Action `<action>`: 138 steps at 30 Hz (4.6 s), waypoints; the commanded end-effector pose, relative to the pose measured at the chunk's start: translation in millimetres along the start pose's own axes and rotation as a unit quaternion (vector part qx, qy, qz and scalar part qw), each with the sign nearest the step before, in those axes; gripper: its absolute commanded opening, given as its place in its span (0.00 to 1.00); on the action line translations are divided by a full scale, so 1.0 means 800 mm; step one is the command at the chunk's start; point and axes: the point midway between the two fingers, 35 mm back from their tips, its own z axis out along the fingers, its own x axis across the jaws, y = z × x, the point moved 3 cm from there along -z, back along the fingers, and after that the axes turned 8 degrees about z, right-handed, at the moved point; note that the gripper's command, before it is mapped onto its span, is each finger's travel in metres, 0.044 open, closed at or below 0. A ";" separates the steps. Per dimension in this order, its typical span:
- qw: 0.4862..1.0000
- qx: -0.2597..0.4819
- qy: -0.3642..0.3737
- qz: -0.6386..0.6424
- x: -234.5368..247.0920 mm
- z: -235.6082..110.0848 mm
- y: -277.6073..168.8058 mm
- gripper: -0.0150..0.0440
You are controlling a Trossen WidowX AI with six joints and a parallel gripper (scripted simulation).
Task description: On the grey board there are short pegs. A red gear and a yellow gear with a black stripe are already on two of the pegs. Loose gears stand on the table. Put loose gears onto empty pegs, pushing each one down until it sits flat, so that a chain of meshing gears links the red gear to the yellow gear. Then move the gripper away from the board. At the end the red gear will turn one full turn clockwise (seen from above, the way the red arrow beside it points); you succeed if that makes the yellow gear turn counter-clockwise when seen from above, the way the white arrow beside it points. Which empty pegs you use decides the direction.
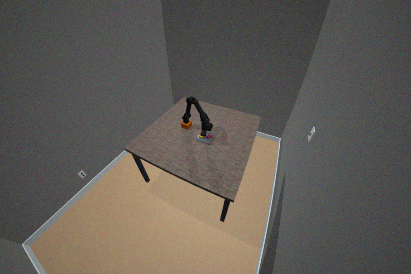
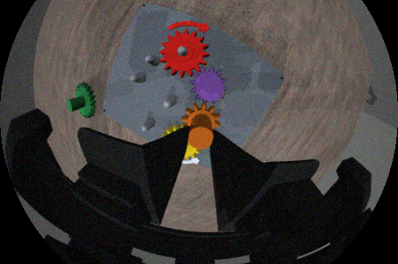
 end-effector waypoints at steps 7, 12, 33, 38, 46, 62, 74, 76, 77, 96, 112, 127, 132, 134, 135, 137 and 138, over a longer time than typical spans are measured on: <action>0.995 -0.001 0.002 0.096 0.000 0.005 0.000 0.25; 0.999 -0.001 0.002 0.054 0.000 0.005 0.001 0.25; 0.991 -0.002 0.002 -0.135 -0.001 0.008 0.001 0.25; 0.996 -0.002 0.002 -0.088 0.000 0.009 0.001 0.25; 1.000 -0.001 0.002 0.021 0.001 0.011 0.000 0.25; 0.997 -0.001 0.002 0.075 0.001 0.013 0.001 0.39; 1.000 -0.002 0.002 -0.014 0.000 -0.039 0.002 0.49; 1.000 -0.002 0.002 -0.021 0.000 -0.048 0.002 0.49; 1.000 -0.002 0.002 -0.021 0.000 -0.048 0.002 0.49; 1.000 -0.003 0.001 -0.011 0.002 -0.102 -0.002 1.00; 1.000 -0.003 0.001 -0.011 0.002 -0.102 -0.002 1.00; 1.000 -0.003 0.001 -0.011 0.002 -0.102 -0.002 1.00; 1.000 -0.003 0.001 -0.011 0.002 -0.102 -0.002 1.00; 1.000 -0.003 0.001 -0.011 0.002 -0.102 -0.002 1.00; 1.000 -0.003 0.001 -0.011 0.002 -0.102 -0.002 1.00; 1.000 -0.002 0.001 -0.013 0.007 -0.102 0.000 1.00; 1.000 -0.001 0.000 -0.014 0.014 -0.103 0.004 1.00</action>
